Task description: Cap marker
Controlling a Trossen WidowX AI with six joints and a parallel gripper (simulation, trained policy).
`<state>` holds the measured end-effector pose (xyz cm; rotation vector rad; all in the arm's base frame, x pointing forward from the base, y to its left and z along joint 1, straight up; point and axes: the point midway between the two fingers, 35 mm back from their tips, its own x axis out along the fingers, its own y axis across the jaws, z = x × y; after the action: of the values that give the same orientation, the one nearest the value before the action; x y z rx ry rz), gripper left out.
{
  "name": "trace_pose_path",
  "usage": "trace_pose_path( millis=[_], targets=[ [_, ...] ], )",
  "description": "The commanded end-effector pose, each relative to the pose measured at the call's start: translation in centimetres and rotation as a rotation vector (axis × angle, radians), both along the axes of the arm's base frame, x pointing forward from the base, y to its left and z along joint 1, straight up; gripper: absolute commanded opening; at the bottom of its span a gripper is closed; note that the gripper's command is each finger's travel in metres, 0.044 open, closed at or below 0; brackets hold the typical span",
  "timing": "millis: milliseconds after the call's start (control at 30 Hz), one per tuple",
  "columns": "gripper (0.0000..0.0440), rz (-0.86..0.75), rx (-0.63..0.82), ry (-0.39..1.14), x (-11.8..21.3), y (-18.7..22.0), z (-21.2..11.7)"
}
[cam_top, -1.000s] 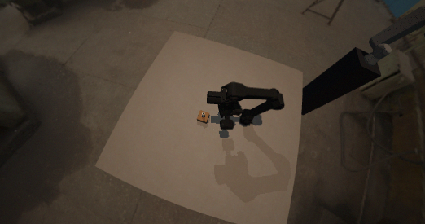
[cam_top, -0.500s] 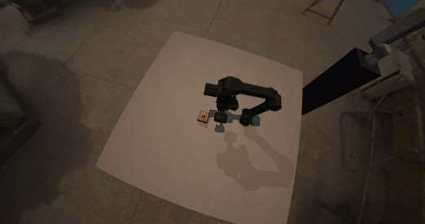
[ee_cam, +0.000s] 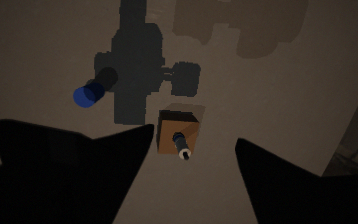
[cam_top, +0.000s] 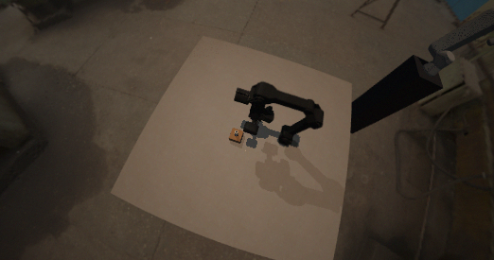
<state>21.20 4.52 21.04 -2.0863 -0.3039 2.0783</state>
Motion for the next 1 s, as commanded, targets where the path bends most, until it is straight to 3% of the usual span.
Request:
trace_pose_path(
  millis=[0, 967],
  targets=[
    [0.0318, -0.024, -0.015, 0.01, 0.4, -0.8, -0.2],
    [0.0312, -0.24, -0.137, 0.134, 2.9, -8.3, -3.7]
  ],
)
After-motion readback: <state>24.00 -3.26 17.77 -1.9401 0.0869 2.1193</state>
